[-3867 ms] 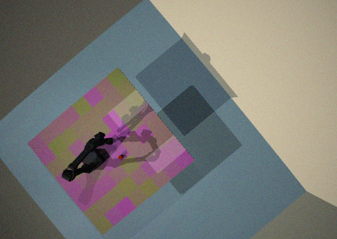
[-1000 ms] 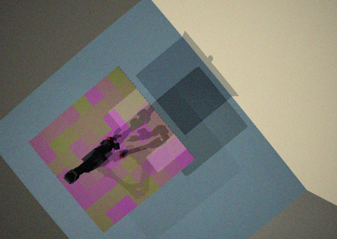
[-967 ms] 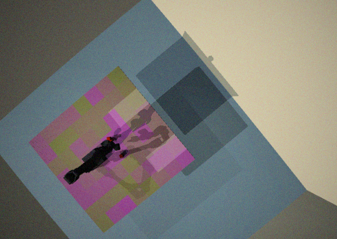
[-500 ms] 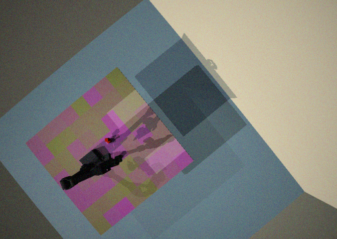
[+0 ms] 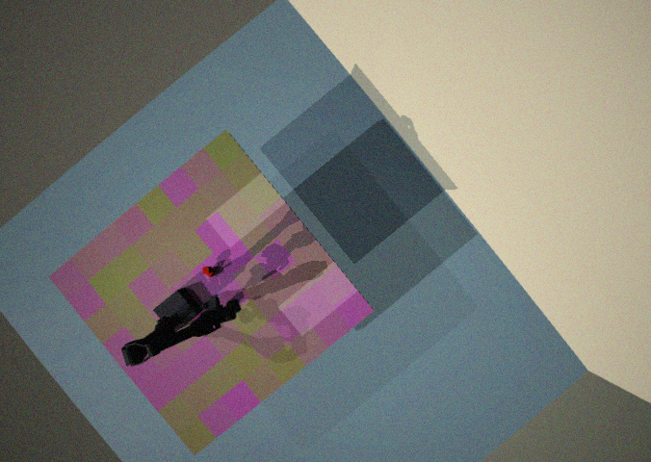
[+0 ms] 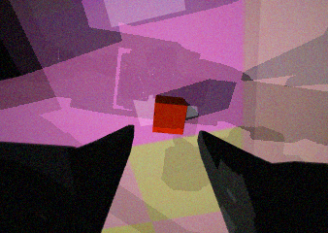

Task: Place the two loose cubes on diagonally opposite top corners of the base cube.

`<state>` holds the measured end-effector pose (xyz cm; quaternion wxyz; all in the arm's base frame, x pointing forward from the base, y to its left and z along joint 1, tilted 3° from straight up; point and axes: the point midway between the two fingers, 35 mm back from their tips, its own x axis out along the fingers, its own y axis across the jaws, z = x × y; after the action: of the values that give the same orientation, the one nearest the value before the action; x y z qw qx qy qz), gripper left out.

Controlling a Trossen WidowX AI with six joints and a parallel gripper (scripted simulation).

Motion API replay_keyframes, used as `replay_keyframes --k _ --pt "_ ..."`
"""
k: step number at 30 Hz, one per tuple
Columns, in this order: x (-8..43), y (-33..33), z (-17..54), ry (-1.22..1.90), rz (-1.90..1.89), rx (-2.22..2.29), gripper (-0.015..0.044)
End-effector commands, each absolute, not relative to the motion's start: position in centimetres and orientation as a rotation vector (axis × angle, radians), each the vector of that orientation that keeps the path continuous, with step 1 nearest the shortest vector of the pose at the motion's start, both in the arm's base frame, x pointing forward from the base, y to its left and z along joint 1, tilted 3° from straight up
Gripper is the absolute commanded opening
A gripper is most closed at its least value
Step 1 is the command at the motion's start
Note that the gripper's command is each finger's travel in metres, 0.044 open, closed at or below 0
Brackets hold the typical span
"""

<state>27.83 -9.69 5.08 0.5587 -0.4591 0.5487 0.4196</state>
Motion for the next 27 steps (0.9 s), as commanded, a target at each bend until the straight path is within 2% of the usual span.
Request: replay_keyframes --k 1,27 --pt "28.1 -9.8 4.3 1.279 0.981 -1.095 0.0265" --pt "28.3 -9.9 0.3 1.279 0.981 -1.095 0.0265"
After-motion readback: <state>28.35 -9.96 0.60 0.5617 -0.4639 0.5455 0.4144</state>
